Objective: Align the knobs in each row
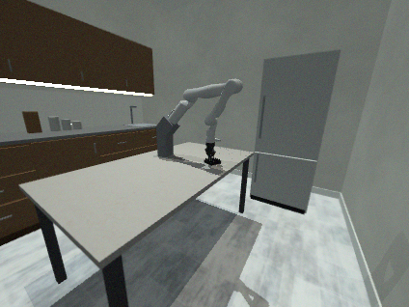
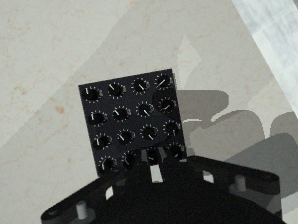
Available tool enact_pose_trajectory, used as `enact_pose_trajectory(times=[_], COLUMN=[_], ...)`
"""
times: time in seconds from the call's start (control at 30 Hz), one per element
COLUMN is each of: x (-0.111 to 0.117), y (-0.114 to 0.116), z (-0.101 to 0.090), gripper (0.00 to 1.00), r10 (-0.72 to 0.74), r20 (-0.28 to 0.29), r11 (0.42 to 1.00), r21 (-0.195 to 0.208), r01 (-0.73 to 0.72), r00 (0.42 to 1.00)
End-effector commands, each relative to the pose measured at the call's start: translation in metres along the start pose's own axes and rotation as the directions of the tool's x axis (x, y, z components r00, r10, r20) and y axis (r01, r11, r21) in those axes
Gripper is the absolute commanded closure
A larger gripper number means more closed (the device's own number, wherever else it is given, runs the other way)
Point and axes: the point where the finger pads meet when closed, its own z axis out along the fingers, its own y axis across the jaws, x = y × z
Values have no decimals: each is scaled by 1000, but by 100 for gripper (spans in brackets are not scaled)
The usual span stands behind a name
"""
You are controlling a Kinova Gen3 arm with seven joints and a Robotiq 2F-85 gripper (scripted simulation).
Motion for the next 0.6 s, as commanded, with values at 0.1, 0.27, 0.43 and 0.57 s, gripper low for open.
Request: enact_pose_trajectory(times=[0.1,0.27,0.43,0.57], x=[0,0,0,0], y=[0,0,0,0], z=[0,0,0,0], gripper=[92,92,92,92], r10=[0,0,0,-5], r20=[0,0,0,0], r11=[1000,1000,1000,1000], r21=[0,0,0,0], r01=[0,0,0,5], r00=[1000,1000,1000,1000])
